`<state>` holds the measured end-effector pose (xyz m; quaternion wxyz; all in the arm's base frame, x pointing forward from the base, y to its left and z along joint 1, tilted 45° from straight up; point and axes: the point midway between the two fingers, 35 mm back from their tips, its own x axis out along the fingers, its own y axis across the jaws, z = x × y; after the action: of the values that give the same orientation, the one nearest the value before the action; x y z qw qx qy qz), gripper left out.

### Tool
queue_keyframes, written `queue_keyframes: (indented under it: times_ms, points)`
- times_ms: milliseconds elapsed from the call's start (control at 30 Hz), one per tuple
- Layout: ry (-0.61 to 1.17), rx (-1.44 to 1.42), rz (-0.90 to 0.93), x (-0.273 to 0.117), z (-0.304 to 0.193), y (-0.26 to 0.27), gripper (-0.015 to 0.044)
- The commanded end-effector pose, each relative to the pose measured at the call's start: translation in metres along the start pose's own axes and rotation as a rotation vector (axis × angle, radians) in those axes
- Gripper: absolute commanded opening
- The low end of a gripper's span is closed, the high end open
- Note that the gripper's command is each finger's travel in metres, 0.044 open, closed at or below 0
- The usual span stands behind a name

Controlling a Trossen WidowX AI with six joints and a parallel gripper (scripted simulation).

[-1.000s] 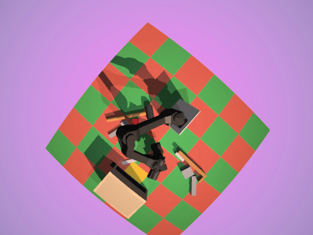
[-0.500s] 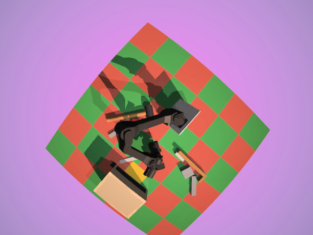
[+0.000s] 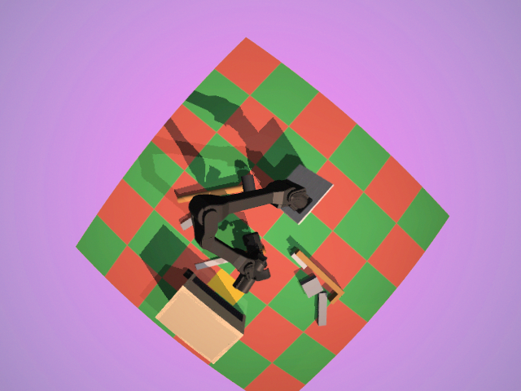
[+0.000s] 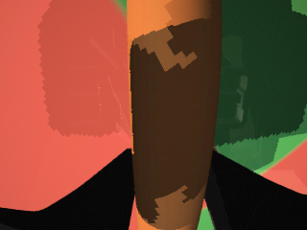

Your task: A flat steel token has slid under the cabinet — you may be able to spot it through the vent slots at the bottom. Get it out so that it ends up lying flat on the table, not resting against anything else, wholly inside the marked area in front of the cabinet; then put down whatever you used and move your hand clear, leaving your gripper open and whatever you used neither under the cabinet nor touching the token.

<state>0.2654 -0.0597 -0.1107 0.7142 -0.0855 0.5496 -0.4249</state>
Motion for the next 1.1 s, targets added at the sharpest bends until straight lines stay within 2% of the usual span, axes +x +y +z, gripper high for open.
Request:
queue_keyframes:
  times_ms: [0, 1067]
  points:
    - [-0.008, 0.0, 0.003, -0.002, 0.005, -0.004, 0.0]
    - [-0.009, -0.001, 0.001, -0.002, 0.021, -0.036, 0.0]
